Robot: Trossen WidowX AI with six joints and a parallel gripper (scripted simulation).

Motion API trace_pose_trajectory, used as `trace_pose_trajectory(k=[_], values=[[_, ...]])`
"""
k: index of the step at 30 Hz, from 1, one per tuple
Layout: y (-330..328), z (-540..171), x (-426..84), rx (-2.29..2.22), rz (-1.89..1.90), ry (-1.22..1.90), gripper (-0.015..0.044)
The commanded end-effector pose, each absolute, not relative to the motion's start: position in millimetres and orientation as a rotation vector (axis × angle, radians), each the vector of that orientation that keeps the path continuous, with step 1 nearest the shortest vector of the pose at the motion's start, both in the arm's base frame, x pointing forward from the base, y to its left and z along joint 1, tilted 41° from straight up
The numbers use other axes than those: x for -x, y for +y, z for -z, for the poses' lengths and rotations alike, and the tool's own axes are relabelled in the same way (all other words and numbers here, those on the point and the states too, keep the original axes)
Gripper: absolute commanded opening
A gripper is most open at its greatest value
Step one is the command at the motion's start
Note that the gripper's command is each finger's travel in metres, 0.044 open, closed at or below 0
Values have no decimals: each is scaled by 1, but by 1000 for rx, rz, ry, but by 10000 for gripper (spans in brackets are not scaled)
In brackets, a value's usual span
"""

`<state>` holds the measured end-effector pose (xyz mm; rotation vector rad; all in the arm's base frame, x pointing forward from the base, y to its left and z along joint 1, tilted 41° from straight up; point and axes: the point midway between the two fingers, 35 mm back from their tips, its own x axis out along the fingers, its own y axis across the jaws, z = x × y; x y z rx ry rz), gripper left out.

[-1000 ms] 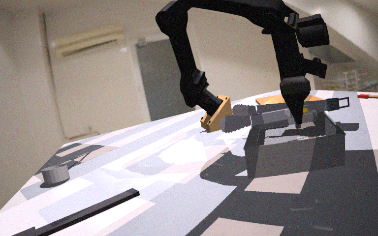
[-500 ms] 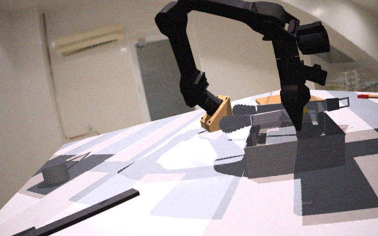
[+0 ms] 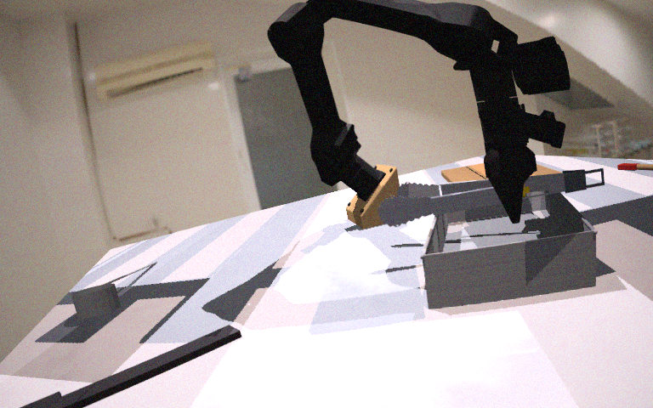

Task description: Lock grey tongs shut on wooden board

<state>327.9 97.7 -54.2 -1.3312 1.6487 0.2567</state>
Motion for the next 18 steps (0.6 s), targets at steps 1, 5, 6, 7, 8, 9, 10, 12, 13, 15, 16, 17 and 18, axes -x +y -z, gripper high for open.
trace_pose_trajectory(k=[1,5,6,7,8,9,10,12,13,15,16,17,18], values=[[98,54,-328,1332,-255,1648,241],[98,54,-328,1332,-255,1648,215],[98,54,-328,1332,-255,1648,208],[98,54,-328,1332,-255,1648,201],[98,54,-328,1332,-255,1648,195],[98,54,-328,1332,-255,1648,188],[98,54,-328,1332,-255,1648,181],[98,54,-328,1332,-255,1648,168],[98,54,-328,1332,-255,1648,161],[98,54,-328,1332,-255,1648,148],[98,54,-328,1332,-255,1648,141],[98,54,-328,1332,-255,1648,135],[98,54,-328,1332,-255,1648,128]])
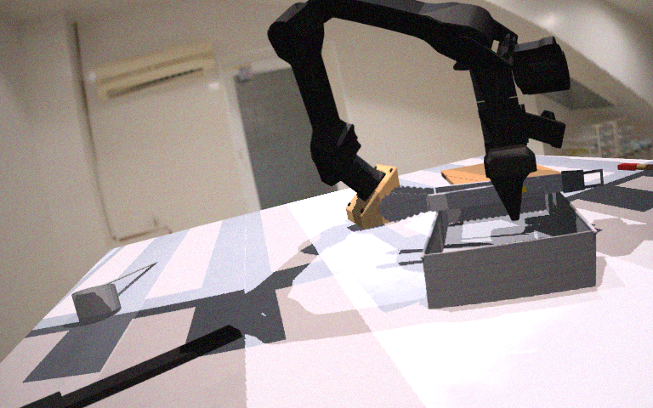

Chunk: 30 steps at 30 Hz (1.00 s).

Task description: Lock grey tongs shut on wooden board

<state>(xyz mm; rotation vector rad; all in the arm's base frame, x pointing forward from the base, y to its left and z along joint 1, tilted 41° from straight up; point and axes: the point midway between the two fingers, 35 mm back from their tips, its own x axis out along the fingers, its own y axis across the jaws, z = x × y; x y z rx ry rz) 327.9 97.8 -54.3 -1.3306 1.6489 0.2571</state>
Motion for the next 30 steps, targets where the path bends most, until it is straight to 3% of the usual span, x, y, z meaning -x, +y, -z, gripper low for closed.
trace_pose_trajectory(k=[1,17,23,30], values=[[98,54,-328,1332,-255,1648,121],[98,54,-328,1332,-255,1648,15],[98,54,-328,1332,-255,1648,-143],[107,45,-330,1332,-257,1647,-150]])
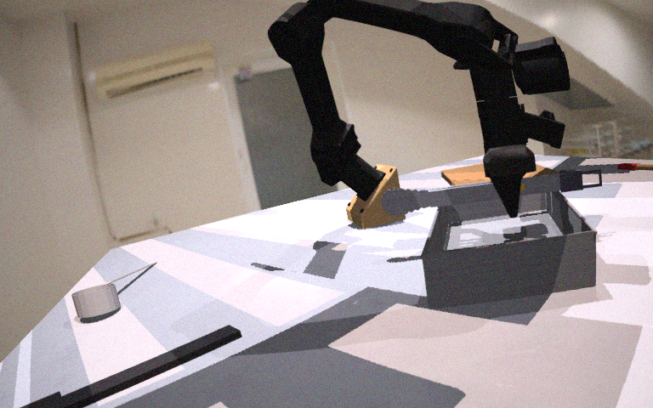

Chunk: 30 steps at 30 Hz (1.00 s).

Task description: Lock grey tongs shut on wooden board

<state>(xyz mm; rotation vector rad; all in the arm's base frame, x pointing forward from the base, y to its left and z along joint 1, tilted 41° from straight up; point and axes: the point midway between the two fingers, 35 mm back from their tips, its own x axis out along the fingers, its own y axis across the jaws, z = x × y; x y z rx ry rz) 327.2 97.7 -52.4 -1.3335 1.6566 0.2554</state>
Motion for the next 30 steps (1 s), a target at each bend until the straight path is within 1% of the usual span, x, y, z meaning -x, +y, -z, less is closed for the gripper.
trace_pose_trajectory(k=[1,9,24,30], values=[[113,39,-330,1332,-258,1647,-150],[179,-41,-320,1336,-261,1649,-150],[178,-40,-319,1340,-257,1655,-150],[200,-26,-308,1273,-197,1644,-150]])
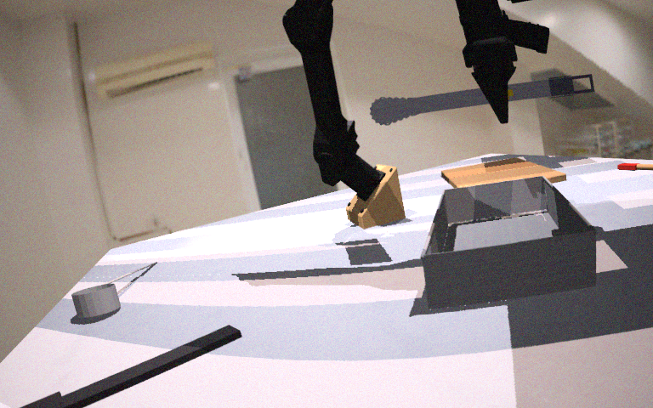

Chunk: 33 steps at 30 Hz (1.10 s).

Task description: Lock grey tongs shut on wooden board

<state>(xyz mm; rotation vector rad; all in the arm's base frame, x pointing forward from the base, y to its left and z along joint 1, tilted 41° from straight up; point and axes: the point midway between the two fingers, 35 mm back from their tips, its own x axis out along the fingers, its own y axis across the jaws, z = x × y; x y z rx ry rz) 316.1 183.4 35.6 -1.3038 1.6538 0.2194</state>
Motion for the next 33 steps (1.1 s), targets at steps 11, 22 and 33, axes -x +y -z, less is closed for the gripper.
trace_pose_trajectory(k=[11,22,33], values=[[257,13,-267,1073,-20,1611,-150],[303,54,-214,886,166,1571,-150],[331,88,-162,728,338,1523,-150]])
